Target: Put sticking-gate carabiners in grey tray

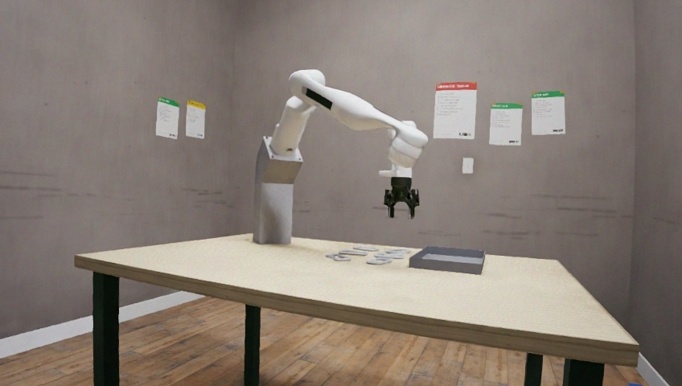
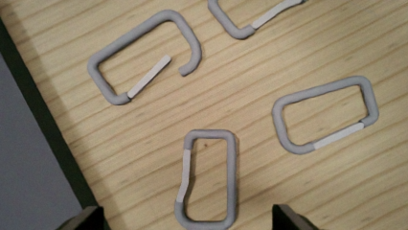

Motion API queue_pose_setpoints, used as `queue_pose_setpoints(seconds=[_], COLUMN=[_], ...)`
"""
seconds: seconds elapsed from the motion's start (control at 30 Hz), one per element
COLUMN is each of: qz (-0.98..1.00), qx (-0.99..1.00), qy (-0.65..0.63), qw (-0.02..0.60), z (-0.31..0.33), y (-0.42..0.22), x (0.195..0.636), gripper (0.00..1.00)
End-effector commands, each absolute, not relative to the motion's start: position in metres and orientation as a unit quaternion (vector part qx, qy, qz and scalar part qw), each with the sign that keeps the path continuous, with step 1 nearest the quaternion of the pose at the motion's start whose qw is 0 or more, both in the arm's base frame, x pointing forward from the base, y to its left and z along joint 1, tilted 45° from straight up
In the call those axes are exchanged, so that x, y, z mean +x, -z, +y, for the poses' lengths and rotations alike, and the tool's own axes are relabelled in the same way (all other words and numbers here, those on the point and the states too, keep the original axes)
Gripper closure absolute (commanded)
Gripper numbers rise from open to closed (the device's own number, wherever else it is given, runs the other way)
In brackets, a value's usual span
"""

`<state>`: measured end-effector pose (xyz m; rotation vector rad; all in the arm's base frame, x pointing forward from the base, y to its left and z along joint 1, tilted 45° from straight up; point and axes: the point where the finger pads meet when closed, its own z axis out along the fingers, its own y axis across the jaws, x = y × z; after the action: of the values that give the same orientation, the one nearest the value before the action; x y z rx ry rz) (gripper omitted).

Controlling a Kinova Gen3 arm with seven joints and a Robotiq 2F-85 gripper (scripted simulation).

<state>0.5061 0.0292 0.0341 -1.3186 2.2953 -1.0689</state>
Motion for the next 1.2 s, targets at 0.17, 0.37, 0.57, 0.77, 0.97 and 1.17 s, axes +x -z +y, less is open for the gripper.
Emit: queue_pose_setpoints(seconds=[0.17, 0.37, 0.57, 0.77, 0.97, 1.17], qz=[0.799, 0.799, 0.799, 0.799, 0.799, 0.799], qx=[-0.457, -0.456, -0.456, -0.456, -0.457, -0.457], qy=[0.367, 0.368, 0.368, 0.368, 0.368, 0.368], qw=[0.136, 0.137, 0.137, 0.137, 0.137, 0.137], z=[0.032, 0.018, 0.018, 0.018, -0.005, -0.005], y=[-0.018, 0.003, 0.003, 0.003, 0.038, 0.038], x=[0.511, 0.527, 0.527, 0.527, 0.554, 0.554], gripper=[0.0, 0.0, 0.0, 0.0, 0.0, 0.0])
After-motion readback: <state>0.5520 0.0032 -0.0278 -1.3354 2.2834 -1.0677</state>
